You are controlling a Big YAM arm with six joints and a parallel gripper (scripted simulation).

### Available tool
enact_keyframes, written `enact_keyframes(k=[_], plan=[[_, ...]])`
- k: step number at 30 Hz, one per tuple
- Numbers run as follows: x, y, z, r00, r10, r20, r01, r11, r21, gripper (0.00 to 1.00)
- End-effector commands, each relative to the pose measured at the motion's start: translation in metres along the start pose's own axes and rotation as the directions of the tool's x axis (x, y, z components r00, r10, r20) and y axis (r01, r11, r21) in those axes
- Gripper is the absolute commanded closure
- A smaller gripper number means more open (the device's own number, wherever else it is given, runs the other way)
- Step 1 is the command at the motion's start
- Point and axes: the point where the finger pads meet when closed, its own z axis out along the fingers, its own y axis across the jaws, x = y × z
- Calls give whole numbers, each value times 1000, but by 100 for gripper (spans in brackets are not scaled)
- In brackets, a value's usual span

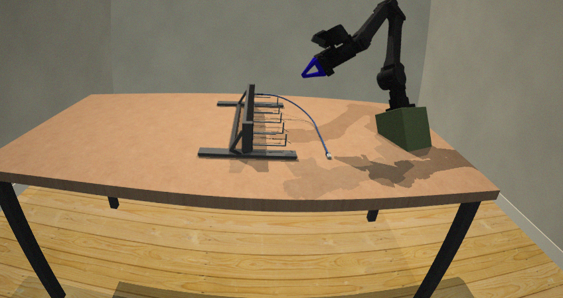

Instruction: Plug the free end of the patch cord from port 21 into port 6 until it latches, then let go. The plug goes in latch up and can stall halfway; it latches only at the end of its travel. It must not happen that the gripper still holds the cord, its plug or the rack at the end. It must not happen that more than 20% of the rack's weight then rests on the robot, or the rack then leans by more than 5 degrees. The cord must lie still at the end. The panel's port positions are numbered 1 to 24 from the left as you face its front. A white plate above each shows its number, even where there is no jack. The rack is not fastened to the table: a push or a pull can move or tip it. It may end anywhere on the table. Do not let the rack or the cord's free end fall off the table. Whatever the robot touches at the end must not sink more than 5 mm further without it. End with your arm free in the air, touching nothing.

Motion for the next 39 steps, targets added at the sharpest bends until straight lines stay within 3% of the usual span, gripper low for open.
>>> enact_keyframes(k=[1,11,17,26,39], plan=[[-17,-9,0,999,36,24,-36,999,10,100],[-7,-44,-1,1000,13,11,-13,1000,13,100],[-21,-80,-1,999,20,33,-21,1000,21,100],[-31,-110,-2,999,22,49,-23,999,29,100],[-14,-107,0,1000,7,27,-7,1000,14,100]])
